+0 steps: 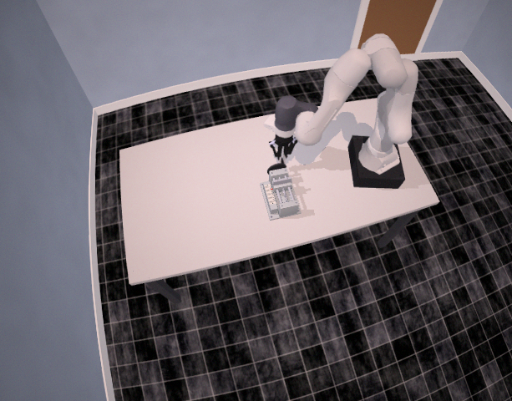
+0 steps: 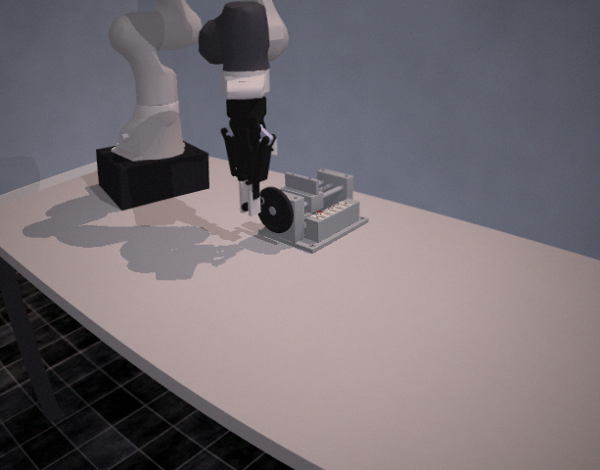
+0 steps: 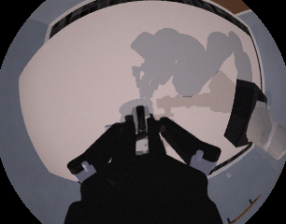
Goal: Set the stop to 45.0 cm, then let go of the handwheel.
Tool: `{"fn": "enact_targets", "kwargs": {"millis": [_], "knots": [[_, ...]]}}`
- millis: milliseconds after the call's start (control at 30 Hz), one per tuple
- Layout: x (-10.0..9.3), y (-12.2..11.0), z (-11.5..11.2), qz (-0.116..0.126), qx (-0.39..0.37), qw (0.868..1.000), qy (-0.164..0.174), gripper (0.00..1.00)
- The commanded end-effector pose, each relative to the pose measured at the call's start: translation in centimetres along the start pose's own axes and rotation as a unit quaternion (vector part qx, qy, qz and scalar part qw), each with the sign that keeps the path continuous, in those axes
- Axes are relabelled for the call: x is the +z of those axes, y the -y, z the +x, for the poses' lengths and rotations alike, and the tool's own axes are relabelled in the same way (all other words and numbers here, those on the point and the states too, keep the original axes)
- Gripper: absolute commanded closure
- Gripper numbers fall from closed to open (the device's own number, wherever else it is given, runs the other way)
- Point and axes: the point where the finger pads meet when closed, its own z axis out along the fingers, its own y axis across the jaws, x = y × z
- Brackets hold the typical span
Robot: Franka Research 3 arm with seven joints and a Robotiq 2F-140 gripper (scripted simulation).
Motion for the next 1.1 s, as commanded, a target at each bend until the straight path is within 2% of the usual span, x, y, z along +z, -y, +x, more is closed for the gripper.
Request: {"fn": "enact_targets", "kwargs": {"millis": [0,1067], "knots": [[0.8,-0.2,0.0,0.002,-0.004,1.0,0.0,0.96],[3.7,0.4,0.0,0.002,-0.004,1.0,0.0,0.96]]}}
